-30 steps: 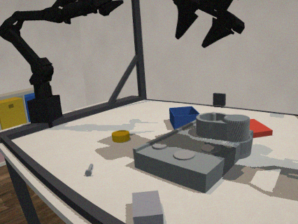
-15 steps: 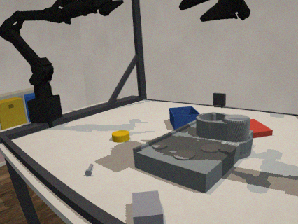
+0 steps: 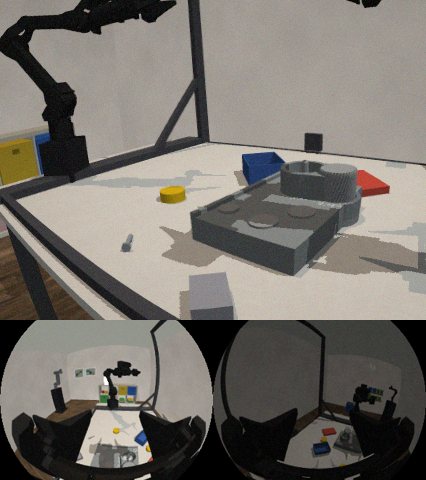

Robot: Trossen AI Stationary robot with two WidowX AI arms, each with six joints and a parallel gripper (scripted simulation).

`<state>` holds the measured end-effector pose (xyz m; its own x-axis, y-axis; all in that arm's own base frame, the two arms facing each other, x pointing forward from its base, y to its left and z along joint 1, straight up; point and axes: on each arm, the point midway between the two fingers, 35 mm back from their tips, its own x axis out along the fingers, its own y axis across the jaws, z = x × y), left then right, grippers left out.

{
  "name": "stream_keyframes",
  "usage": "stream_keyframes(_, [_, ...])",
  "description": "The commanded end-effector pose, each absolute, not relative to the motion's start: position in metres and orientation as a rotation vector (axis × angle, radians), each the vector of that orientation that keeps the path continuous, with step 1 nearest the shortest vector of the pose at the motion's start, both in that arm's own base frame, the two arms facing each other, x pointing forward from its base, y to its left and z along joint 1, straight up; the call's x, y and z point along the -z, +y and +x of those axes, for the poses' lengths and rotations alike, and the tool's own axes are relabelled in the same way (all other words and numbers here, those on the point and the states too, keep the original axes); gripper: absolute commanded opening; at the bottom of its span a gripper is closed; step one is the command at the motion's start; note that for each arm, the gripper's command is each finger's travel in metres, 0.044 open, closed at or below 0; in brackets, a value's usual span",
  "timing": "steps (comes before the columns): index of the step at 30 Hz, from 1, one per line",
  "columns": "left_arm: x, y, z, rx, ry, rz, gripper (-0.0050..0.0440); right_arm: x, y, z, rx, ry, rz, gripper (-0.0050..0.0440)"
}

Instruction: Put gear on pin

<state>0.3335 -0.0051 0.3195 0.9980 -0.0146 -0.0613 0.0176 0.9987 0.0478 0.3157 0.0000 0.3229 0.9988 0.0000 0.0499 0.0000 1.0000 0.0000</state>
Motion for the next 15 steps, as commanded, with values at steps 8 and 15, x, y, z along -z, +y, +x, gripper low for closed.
stream_keyframes(8, [-0.337,0.001,0.312,-0.002,-0.087,-0.006,0.037,-0.331,0.0,0.314,0.0,-0.07,0.0,0.04])
stream_keyframes(15, [-0.328,0.0,0.313,-0.001,-0.064,-0.005,0.037,-0.331,0.0,0.314,0.0,-0.07,0.0,0.04])
